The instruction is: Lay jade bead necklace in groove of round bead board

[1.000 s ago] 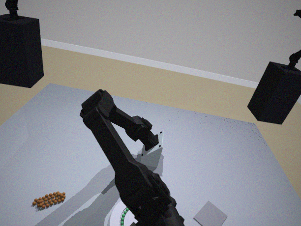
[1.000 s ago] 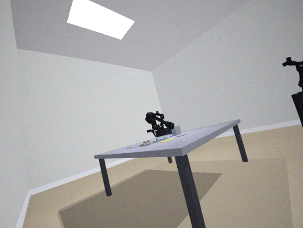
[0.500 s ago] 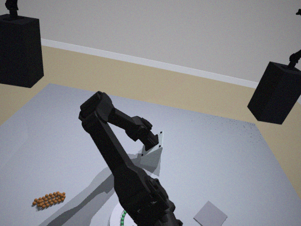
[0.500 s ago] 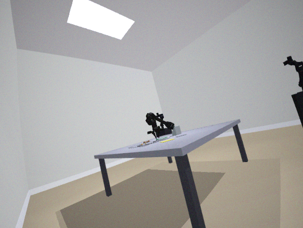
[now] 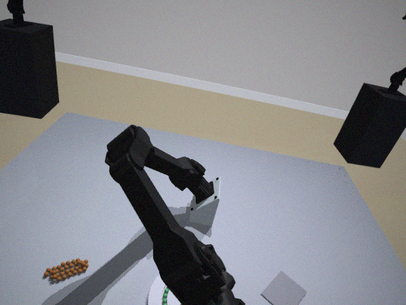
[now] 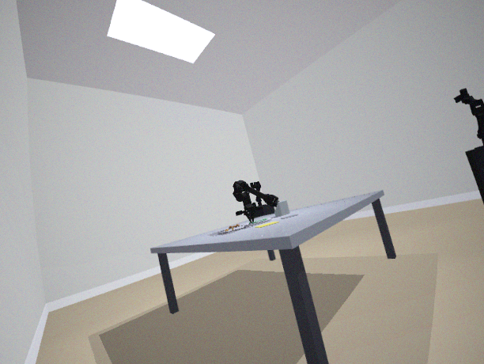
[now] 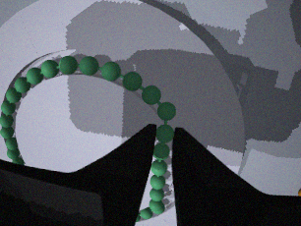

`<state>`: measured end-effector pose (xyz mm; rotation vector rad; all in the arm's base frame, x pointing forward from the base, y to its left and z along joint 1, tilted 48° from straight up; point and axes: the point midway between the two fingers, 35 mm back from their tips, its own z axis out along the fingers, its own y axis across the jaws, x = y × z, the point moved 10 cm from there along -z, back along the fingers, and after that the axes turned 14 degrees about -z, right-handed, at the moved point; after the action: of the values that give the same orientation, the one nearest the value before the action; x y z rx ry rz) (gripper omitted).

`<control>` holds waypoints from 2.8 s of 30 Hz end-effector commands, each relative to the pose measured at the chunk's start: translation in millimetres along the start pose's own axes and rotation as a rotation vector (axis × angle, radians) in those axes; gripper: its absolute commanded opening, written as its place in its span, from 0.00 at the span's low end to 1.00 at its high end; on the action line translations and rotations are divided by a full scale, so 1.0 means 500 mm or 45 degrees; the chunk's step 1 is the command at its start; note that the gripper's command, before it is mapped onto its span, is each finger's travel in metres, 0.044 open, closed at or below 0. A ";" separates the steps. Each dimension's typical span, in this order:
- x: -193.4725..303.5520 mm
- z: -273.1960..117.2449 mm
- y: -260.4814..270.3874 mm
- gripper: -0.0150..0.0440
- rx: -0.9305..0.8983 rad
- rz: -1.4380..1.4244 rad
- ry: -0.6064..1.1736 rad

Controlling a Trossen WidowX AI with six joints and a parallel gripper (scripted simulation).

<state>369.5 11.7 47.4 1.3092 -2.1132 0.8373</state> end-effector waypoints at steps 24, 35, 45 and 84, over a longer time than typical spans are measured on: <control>-0.001 -0.002 0.000 0.25 0.002 0.000 -0.001; -0.002 -0.012 0.003 0.25 0.005 -0.010 0.003; -0.003 -0.012 -0.016 0.25 0.006 -0.010 0.003; -0.001 -0.012 -0.014 1.00 0.006 -0.010 0.003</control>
<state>376.6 13.1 51.8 1.3187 -2.1012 0.8358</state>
